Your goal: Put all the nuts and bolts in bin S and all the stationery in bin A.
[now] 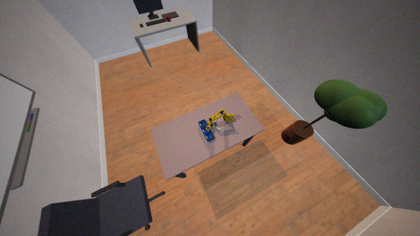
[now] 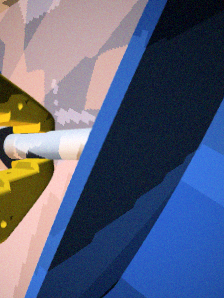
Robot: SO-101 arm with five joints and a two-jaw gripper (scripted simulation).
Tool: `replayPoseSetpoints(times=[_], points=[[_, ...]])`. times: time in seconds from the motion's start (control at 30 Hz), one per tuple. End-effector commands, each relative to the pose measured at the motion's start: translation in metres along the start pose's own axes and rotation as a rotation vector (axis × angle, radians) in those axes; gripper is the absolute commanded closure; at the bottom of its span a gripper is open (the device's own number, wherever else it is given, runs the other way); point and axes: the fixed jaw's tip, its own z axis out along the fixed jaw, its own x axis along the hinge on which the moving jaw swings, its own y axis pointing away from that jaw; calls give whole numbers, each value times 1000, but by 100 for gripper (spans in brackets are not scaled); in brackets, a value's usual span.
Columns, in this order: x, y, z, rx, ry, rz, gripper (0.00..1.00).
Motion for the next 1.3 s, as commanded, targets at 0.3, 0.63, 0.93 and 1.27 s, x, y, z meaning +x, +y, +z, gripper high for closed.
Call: replayPoseSetpoints(times=[0.3, 0.63, 0.93, 1.27], points=[[-2, -3, -3, 11, -22, -5, 100], [-2, -3, -3, 11, -22, -5, 100], [-2, -3, -3, 11, -22, -5, 100], [-3, -5, -21, 11, -22, -5, 100]])
